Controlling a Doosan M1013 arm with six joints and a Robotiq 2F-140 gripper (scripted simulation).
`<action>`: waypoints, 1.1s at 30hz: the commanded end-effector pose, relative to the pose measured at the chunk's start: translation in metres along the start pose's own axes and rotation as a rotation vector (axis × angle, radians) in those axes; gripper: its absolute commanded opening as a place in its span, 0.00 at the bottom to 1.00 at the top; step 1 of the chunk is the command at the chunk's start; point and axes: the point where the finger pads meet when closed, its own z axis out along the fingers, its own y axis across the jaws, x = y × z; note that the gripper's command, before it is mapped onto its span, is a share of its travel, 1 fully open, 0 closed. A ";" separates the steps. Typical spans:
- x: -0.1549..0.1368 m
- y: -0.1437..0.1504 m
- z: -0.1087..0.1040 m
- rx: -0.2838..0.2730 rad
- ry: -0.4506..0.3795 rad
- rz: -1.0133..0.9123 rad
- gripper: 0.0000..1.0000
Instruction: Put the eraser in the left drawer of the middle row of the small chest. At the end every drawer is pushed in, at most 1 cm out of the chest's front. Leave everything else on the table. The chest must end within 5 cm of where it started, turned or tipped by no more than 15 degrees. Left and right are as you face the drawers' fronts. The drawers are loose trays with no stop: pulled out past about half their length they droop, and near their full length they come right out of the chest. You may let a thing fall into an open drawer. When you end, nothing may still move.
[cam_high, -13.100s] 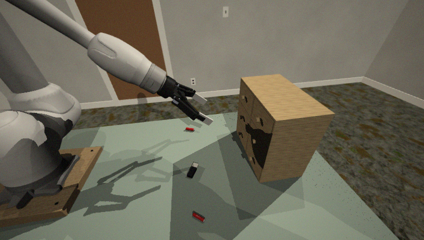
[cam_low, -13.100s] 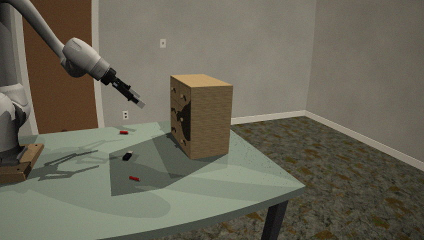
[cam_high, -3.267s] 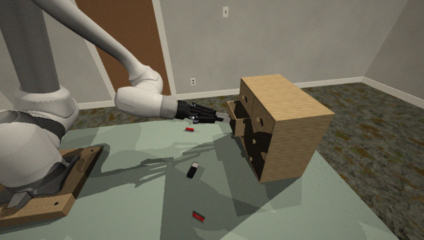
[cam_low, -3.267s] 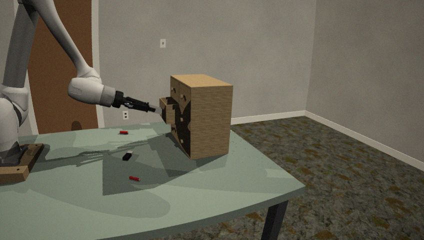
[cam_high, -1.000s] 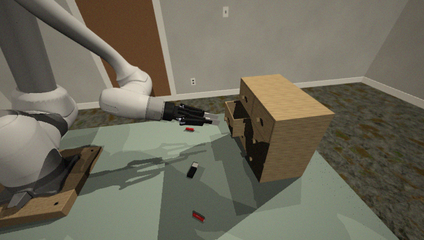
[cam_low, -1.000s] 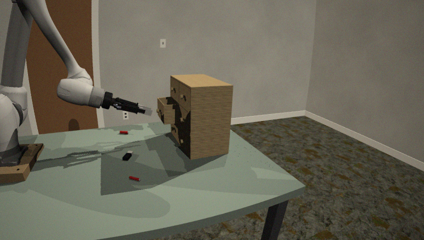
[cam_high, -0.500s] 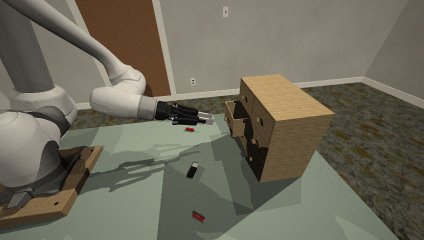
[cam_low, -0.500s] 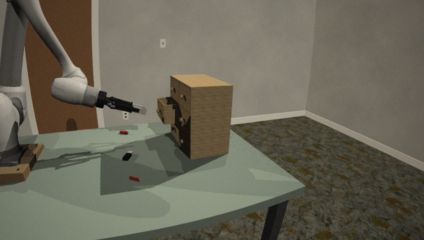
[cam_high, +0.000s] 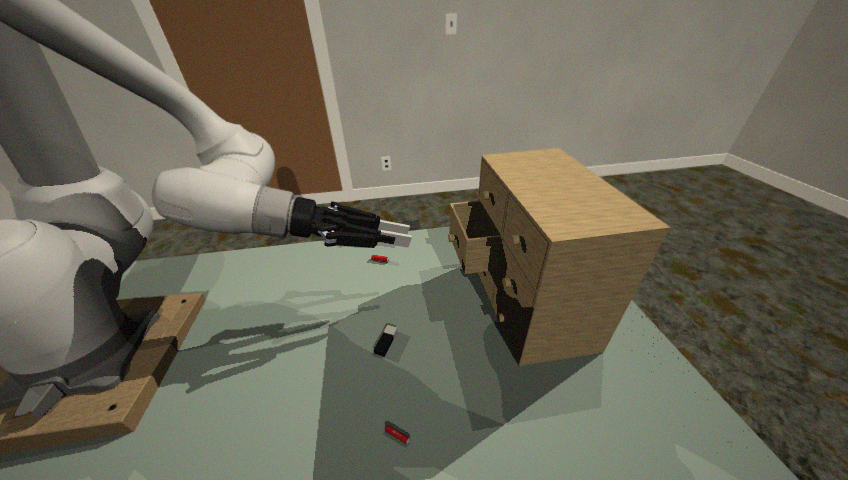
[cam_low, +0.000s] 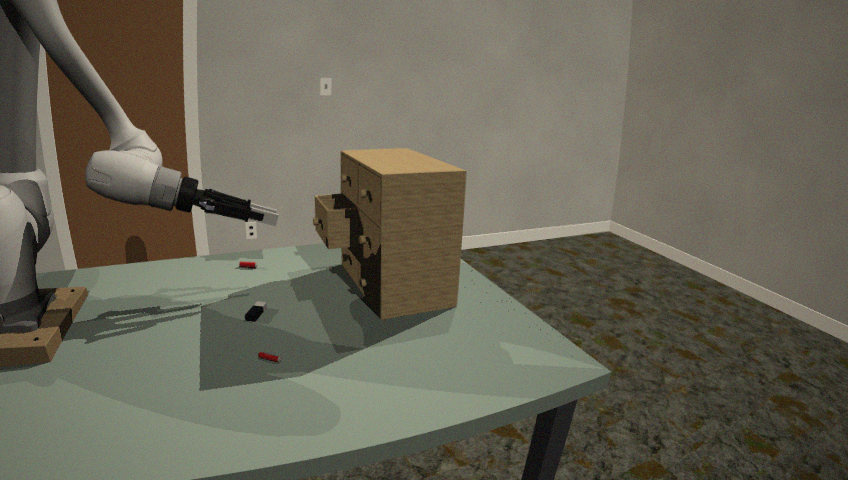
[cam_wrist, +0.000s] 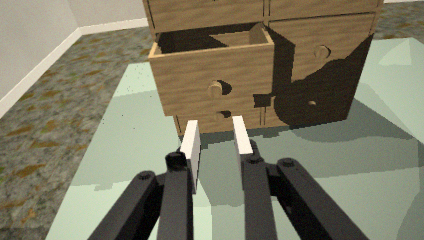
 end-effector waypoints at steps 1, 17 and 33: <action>0.000 0.000 0.000 0.000 0.000 0.000 0.20; 0.002 0.000 -0.003 0.000 -0.031 0.000 0.20; 0.007 0.000 -0.015 0.000 -0.144 0.000 0.20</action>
